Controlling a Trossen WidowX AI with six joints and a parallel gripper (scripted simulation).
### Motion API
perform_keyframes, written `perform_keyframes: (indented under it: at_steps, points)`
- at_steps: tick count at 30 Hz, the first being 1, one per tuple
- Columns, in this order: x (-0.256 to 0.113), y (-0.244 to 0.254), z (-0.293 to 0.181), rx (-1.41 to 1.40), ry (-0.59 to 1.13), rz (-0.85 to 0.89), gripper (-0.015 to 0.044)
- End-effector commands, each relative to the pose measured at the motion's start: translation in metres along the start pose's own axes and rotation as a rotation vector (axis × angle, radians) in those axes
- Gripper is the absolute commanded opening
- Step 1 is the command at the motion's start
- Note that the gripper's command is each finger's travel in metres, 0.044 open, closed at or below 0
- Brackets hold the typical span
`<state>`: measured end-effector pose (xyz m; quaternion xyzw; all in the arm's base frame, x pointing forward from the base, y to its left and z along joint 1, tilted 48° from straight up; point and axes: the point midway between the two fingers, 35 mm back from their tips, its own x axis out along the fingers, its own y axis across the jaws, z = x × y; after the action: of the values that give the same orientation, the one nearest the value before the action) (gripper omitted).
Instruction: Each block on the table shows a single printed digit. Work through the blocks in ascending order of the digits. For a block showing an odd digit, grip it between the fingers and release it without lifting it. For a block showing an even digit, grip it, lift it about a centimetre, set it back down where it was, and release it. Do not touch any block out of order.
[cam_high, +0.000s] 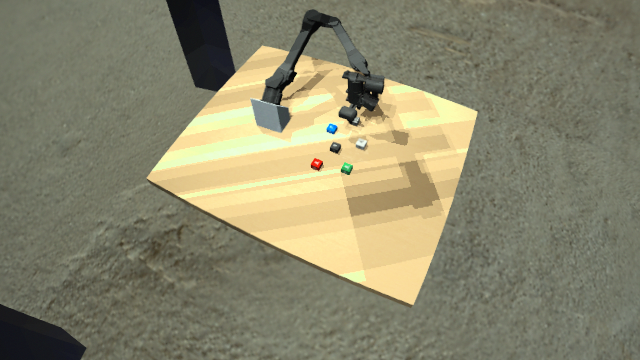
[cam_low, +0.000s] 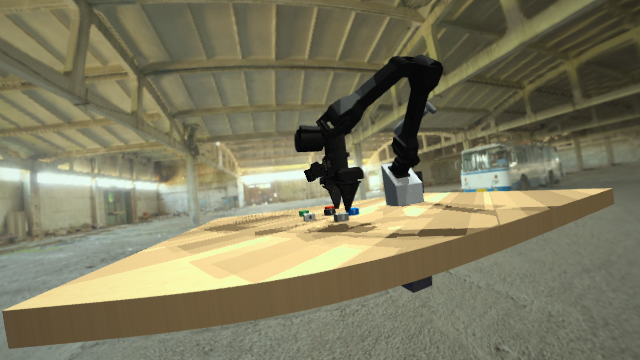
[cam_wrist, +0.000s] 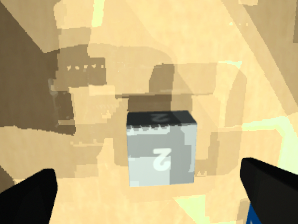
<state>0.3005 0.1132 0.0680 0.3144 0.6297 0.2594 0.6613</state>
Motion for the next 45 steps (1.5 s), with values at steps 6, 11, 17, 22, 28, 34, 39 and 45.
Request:
perform_keyframes:
  at_steps: [6, 11, 17, 22, 28, 34, 39, 45]
  points:
    - [0.017, -0.002, -0.002, 0.012, 0.009, 0.002, 0.0400]
    - [0.020, -0.002, -0.003, 0.011, 0.009, 0.003, 0.0374]
    - [0.020, -0.002, -0.003, 0.011, 0.009, 0.003, 0.0216]
    - [0.020, -0.002, -0.003, 0.011, 0.009, 0.003, 0.0120]
    - [0.020, -0.002, -0.003, 0.011, 0.009, 0.003, 0.0120]
    - [0.020, -0.002, -0.003, 0.011, 0.009, 0.003, 0.0120]
    - [0.020, -0.002, -0.003, 0.011, 0.009, 0.003, 0.0120]
    - [0.020, -0.002, -0.003, 0.011, 0.009, 0.003, 0.0120]
